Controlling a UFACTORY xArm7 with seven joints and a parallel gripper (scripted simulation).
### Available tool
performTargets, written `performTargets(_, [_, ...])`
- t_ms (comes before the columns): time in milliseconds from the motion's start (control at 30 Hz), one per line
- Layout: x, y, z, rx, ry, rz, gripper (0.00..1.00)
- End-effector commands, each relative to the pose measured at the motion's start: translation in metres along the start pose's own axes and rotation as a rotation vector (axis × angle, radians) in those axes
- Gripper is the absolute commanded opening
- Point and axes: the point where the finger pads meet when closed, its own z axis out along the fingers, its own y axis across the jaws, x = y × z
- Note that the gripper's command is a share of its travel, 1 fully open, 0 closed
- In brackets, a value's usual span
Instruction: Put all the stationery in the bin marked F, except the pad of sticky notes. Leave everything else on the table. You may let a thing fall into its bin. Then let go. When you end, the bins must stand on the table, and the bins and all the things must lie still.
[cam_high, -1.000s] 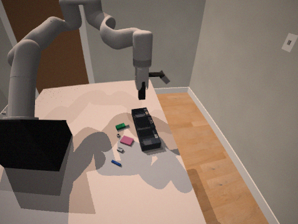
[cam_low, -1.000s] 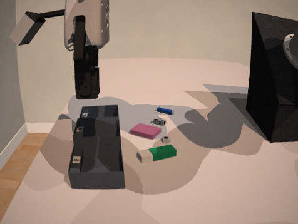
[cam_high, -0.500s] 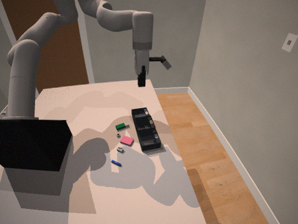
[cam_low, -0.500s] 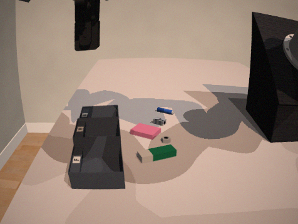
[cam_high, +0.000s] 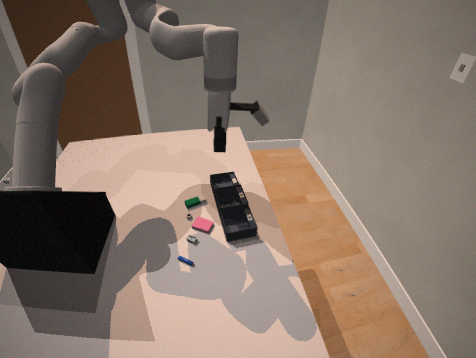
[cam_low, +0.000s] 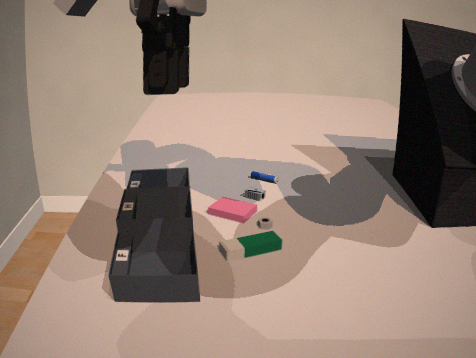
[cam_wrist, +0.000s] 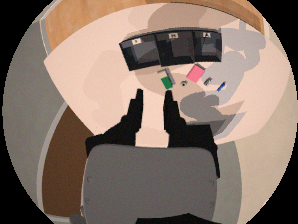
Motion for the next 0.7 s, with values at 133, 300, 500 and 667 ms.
performTargets(133, [-0.016, 0.049, 0.028, 0.0, 0.005, 0.218, 0.29])
performTargets(300, [-0.03, 0.082, 0.049, 0.001, 0.006, 0.402, 0.29])
performTargets(500, [-0.046, 0.123, 0.073, 0.002, 0.005, 0.455, 0.29])
performTargets(667, [-0.056, 0.15, 0.089, 0.002, 0.005, 0.455, 0.29])
